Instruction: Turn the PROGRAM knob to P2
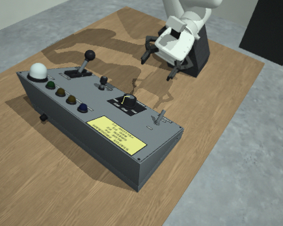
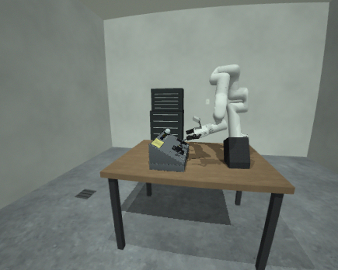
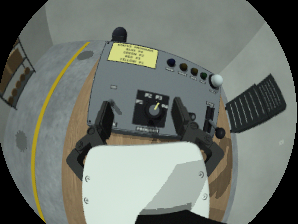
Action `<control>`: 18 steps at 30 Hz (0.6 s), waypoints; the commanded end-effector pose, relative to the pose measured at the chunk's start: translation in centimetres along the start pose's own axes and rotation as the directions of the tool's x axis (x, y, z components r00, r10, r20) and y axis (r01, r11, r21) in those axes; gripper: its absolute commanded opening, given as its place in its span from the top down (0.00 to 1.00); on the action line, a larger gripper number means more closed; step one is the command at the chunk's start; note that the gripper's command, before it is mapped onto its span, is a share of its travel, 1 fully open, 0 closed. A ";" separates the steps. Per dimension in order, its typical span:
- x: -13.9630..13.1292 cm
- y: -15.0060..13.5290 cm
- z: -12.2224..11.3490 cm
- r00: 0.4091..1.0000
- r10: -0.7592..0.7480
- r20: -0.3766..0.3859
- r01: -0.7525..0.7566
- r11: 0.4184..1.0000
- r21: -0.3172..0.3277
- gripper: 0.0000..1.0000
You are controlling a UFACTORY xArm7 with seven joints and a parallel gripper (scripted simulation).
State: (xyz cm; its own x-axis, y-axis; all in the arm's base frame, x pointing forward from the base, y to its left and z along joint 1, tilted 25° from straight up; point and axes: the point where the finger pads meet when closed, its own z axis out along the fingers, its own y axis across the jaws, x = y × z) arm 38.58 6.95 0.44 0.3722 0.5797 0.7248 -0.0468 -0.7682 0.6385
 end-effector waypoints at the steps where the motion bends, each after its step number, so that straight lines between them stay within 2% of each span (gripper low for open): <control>1: 0.0 -0.1 -0.1 1.000 0.008 -0.005 -0.008 1.000 0.008 0.00; 5: 0.0 -0.1 -0.1 1.000 0.008 -0.005 -0.008 1.000 0.008 0.00; 6: -0.4 -0.2 -0.6 1.000 0.028 -0.011 -0.027 0.999 0.035 0.00; 16: -0.4 -0.2 -0.6 1.000 0.028 -0.011 -0.027 0.999 0.035 0.00; 18: -1.2 -0.3 -1.5 0.998 0.062 -0.015 -0.060 0.995 0.084 0.00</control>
State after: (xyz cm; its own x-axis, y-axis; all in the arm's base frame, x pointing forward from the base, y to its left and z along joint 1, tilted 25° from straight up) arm 37.77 6.95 0.15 0.3608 0.5595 0.7462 -0.0220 -0.7947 0.6065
